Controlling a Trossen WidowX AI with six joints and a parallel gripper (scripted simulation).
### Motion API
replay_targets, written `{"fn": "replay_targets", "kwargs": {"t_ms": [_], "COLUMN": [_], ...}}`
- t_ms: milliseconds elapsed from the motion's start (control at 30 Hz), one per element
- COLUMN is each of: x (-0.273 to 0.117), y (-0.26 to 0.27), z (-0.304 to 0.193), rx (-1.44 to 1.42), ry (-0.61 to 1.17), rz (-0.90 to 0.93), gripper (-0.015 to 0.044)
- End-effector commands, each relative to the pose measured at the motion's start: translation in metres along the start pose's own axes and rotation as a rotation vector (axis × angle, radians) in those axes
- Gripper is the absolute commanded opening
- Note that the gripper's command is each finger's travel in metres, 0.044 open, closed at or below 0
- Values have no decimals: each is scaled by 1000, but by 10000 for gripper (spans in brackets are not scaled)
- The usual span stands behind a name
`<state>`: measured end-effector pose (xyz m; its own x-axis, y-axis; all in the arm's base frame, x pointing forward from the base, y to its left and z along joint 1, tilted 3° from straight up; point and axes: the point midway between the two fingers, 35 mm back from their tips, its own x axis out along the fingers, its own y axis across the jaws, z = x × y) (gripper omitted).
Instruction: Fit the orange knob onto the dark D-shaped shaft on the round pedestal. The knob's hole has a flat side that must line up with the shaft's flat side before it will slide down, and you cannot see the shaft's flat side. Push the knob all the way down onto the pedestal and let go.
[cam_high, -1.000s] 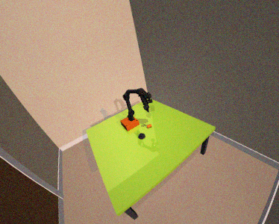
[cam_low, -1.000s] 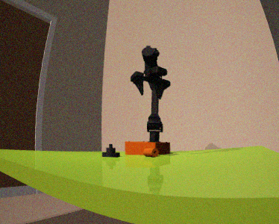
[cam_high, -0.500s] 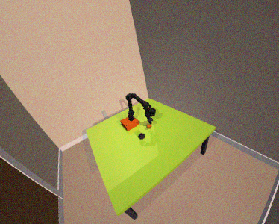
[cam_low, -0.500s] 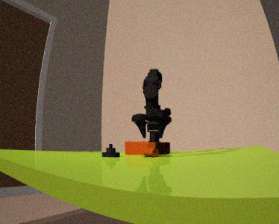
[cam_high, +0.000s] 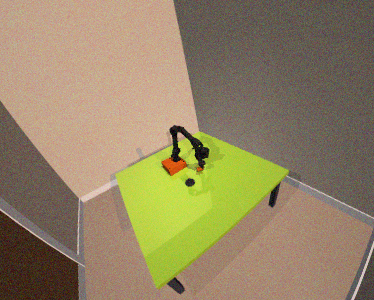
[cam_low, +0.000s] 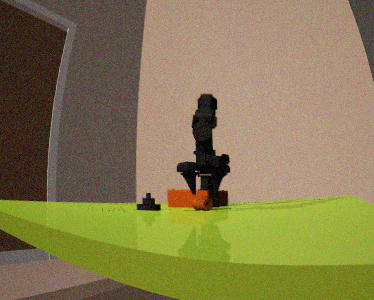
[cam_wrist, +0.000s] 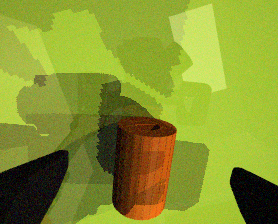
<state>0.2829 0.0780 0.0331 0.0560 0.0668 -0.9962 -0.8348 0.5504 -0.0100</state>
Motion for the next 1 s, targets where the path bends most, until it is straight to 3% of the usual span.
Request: {"fn": "replay_targets", "kwargs": {"t_ms": [0, 733, 967], "x": [10, 43, 43], "y": [1, 2, 2], "z": [-2, -4, -4], "rx": [-3, -3, -3], "ry": [12, 12, 12], "rz": [5, 5, 5], "gripper": [440, 440, 256]}}
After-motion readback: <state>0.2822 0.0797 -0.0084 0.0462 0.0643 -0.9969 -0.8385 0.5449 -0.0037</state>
